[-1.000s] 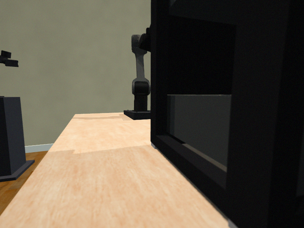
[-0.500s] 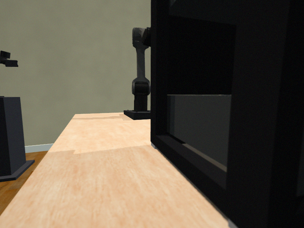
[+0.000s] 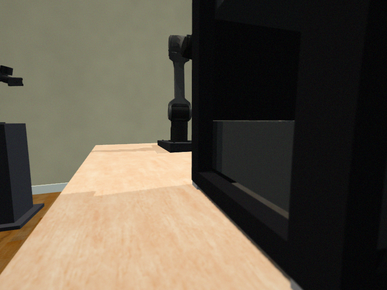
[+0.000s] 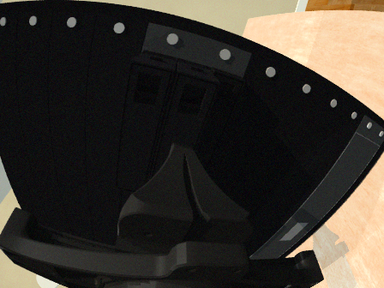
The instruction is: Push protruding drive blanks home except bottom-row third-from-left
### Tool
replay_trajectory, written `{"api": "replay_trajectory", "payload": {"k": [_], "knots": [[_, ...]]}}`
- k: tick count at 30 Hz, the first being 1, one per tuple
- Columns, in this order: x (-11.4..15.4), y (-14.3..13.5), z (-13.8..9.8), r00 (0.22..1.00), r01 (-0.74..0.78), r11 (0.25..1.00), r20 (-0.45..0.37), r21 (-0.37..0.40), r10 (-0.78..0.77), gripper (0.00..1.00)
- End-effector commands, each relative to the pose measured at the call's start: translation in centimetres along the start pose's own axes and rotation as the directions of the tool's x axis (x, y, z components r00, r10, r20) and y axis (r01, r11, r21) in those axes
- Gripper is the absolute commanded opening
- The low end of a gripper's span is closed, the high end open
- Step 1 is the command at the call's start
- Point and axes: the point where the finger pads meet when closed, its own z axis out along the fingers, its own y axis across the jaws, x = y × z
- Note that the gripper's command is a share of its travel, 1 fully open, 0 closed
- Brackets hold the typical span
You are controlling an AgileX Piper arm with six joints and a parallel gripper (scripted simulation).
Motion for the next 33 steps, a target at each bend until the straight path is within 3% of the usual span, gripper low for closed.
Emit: {"api": "replay_trajectory", "payload": {"k": [1, 33], "knots": [[0.05, 0.29, -0.04, 1.0, 0.001, 1.0, 0.0, -0.005, -0.001, 0.0], [0.08, 0.44, 0.96, 1.0, 0.001, 1.0, 0.0, -0.005, -0.001, 0.0]]}}
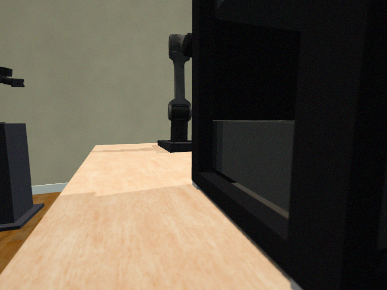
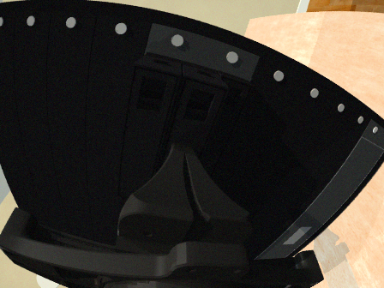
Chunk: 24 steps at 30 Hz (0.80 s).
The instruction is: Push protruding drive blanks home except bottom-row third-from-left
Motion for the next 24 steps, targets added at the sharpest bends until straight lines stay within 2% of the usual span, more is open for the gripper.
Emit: {"api": "replay_trajectory", "payload": {"k": [1, 24], "knots": [[0.0, 0.1, 0.1, 1.0, 0.0, 1.0, 0.0, -0.001, 0.0, 0.0], [0.0, -0.2, 1.3, 1.0, 0.0, 1.0, 0.0, -0.001, 0.0, 0.0]]}}
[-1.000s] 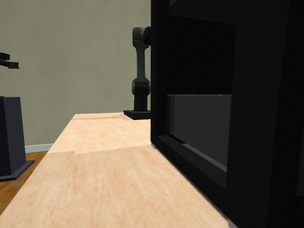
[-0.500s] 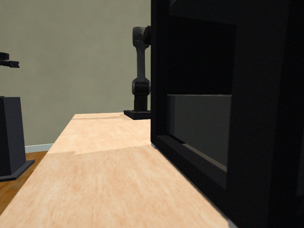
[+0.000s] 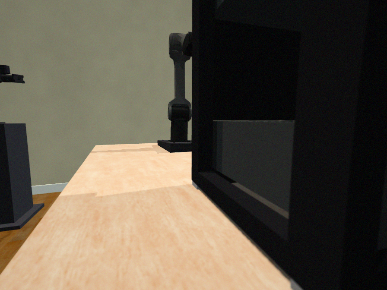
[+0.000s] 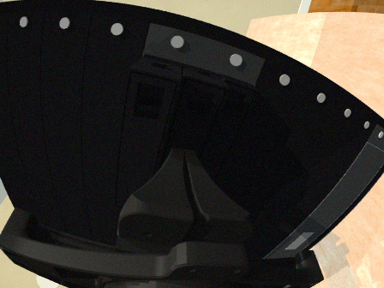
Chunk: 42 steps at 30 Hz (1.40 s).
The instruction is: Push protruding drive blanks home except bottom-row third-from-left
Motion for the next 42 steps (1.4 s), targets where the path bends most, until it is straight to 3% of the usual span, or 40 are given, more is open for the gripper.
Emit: {"api": "replay_trajectory", "payload": {"k": [1, 42], "knots": [[0.0, -0.2, 0.2, 1.0, 0.0, 1.0, 0.0, 0.004, 0.0, 0.0], [0.0, -0.6, 1.6, 1.0, 0.0, 1.0, 0.0, 0.004, 0.0, 0.0]]}}
